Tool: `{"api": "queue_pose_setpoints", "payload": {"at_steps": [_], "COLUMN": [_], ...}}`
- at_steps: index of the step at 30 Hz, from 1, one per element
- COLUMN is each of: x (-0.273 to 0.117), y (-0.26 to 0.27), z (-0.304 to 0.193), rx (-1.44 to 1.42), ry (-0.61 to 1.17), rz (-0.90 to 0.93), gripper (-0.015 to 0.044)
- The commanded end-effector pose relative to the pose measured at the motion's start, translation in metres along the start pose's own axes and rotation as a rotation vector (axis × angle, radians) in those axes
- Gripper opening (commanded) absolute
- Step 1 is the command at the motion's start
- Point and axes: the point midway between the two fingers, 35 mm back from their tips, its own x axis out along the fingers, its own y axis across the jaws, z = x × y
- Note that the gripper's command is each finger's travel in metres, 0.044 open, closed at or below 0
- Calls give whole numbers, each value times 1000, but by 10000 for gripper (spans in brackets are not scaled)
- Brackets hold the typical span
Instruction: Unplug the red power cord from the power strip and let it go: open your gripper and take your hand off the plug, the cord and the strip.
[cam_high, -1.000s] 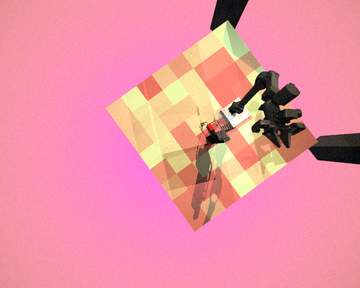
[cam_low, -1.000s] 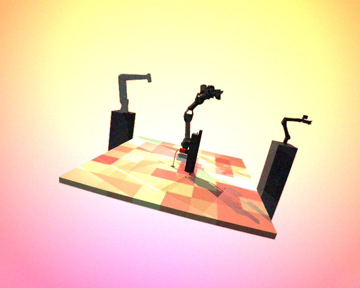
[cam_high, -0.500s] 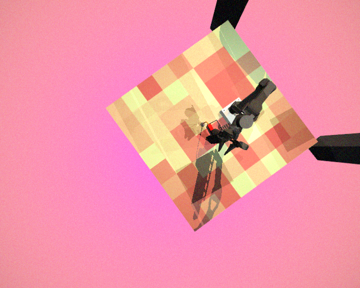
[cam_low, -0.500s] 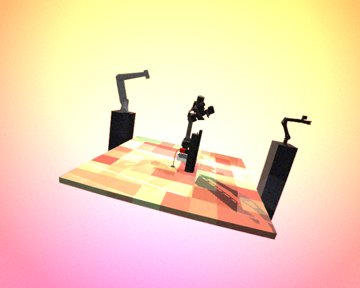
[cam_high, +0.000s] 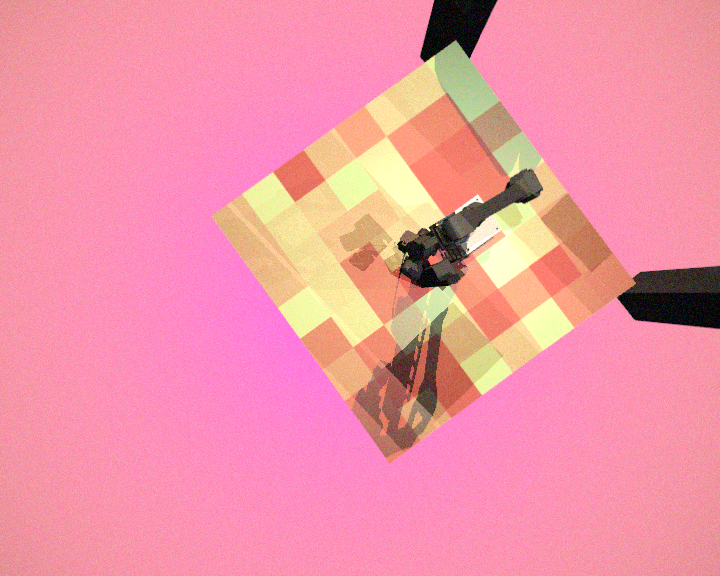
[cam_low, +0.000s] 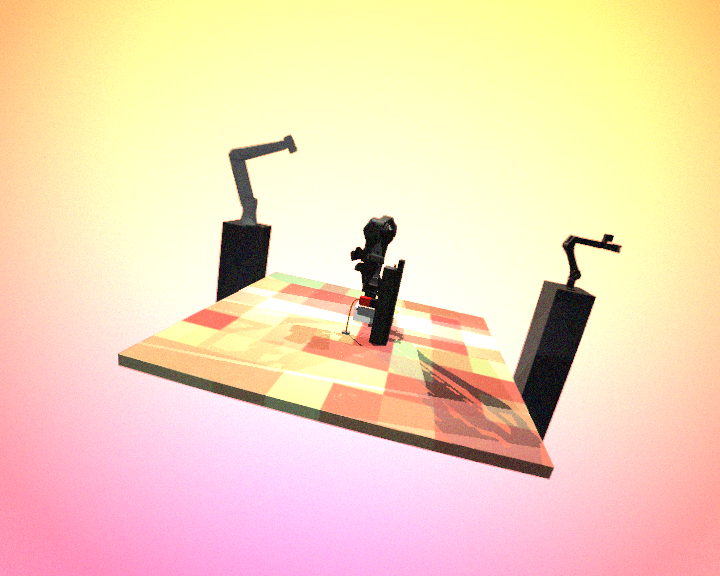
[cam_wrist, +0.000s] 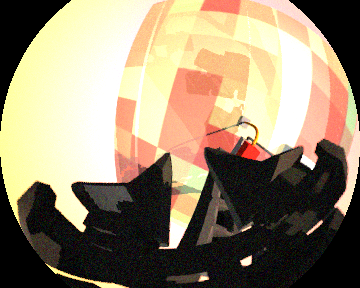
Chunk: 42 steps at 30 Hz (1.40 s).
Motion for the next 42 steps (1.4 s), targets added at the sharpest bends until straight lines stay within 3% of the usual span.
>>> {"api": "queue_pose_setpoints", "payload": {"at_steps": [1, 6, 42], "x": [21, 24, 29], "y": [-63, -107, -89], "z": [7, 5, -29], "rx": [298, 515, 516], "ry": [11, -2, 2], "rz": [-286, -504, -503], "gripper": [160, 160, 160]}}
